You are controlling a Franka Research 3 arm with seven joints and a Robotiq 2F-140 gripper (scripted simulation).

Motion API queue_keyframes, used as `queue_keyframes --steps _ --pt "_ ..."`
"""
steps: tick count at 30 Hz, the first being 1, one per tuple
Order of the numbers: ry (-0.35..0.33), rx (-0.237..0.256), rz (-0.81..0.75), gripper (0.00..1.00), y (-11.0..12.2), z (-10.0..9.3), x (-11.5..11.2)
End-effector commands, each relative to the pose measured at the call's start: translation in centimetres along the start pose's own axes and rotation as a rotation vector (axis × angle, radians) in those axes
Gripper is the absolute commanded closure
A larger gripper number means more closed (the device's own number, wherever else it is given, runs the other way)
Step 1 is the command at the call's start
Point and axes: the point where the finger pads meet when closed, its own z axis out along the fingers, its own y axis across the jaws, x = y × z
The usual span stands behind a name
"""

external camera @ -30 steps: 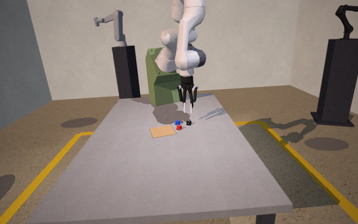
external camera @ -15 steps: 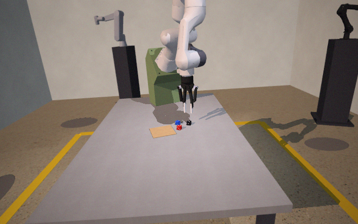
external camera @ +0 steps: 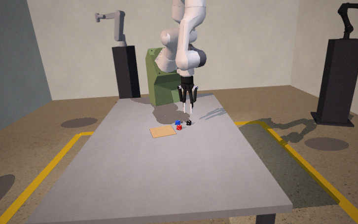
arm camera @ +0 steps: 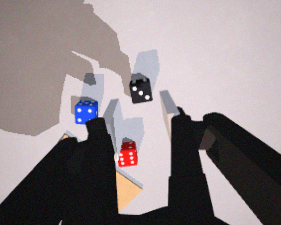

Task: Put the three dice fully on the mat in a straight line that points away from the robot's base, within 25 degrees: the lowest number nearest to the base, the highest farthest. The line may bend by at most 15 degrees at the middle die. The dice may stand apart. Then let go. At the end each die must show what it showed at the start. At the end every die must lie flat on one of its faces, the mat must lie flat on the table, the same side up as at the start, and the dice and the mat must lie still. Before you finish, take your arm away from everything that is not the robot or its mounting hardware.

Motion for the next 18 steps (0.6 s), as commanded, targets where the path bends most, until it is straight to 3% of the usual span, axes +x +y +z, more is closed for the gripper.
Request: queue_keyframes --steps 1,18 --pt "-0.001 0.0 0.011 0.75 0.0 0.2 0.0" --pt "-0.002 0.0 0.011 0.75 0.0 1.8 0.0"
